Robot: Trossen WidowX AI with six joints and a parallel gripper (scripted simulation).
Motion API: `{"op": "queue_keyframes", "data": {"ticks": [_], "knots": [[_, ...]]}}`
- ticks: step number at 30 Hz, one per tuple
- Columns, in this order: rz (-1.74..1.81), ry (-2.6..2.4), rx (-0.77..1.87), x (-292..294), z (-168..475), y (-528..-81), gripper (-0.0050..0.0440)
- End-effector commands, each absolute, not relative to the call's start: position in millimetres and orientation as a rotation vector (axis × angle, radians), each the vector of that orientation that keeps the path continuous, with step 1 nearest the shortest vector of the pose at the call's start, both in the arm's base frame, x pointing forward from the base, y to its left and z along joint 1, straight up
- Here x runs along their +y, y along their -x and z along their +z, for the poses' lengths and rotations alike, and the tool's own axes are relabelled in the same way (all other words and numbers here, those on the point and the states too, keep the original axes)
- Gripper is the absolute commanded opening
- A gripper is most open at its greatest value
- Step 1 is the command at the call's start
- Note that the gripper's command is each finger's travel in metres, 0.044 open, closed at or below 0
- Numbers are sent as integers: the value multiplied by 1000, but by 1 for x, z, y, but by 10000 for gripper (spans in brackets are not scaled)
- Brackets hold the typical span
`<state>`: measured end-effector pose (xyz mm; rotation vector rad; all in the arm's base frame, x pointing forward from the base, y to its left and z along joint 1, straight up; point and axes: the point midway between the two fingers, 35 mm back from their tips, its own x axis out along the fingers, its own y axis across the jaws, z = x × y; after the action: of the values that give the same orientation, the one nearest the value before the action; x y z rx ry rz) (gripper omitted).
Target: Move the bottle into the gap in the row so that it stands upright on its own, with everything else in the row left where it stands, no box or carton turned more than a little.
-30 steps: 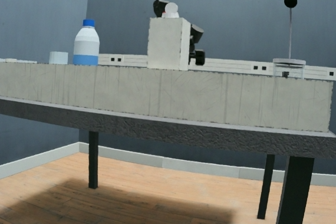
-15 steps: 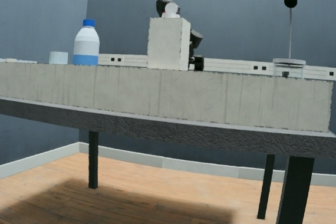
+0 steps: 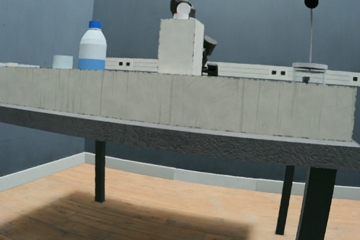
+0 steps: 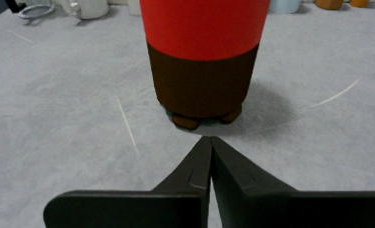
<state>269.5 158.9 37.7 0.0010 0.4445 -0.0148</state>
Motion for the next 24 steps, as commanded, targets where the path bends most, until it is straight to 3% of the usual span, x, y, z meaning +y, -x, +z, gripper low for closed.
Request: {"op": "queue_keyframes", "data": {"ticks": [1, 24], "knots": [[-13, -4, 438, 161, 38, -274, -50], [-13, -5, 438, 162, 11, -296, -50]]}}
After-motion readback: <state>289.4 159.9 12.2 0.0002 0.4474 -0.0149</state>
